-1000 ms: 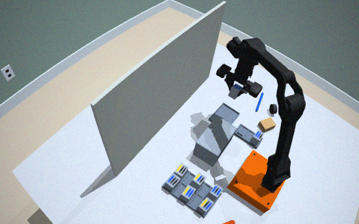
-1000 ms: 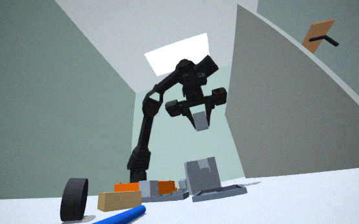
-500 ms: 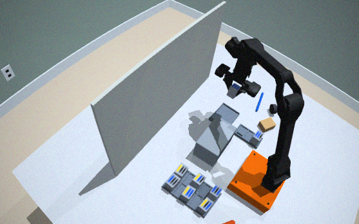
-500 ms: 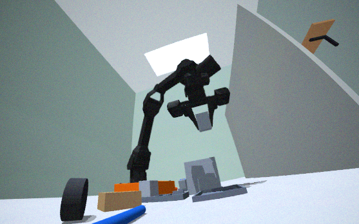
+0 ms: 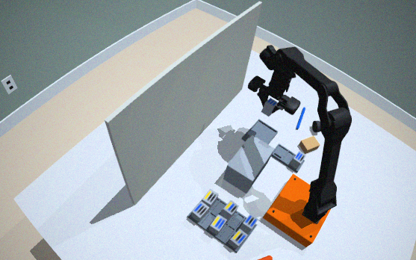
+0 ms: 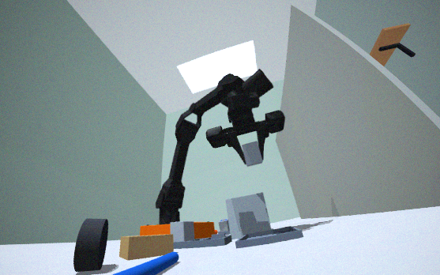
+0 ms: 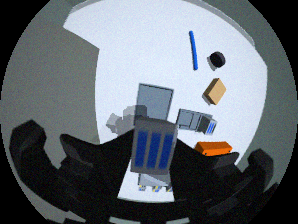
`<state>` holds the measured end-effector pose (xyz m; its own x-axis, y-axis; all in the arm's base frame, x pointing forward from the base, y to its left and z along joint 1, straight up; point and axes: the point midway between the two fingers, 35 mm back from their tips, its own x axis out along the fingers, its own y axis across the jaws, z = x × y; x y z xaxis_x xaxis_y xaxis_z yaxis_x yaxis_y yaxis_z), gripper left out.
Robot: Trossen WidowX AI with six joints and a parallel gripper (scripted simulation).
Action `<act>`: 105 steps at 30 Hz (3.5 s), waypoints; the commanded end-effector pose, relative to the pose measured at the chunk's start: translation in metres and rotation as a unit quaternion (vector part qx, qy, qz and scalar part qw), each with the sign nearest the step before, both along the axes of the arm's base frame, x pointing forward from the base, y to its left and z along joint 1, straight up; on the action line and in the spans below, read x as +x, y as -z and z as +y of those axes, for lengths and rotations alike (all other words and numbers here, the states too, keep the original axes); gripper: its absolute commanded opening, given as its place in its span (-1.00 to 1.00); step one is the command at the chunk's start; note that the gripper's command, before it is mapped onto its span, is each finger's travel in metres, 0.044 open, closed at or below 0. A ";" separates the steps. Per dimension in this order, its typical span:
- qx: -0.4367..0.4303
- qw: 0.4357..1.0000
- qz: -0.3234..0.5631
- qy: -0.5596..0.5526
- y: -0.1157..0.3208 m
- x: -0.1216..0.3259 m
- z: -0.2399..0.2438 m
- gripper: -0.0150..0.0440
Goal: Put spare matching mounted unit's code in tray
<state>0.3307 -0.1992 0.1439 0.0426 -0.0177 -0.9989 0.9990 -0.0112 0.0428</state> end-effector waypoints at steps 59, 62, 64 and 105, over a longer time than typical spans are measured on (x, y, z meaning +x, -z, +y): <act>0.001 1.000 0.005 0.002 0.055 0.005 -0.003 -0.49; 0.001 1.000 0.005 0.002 0.058 0.005 -0.003 -0.49; 0.001 1.000 0.005 0.002 0.059 0.005 -0.003 -0.49; 0.001 1.000 0.005 0.002 0.093 0.004 -0.003 -0.49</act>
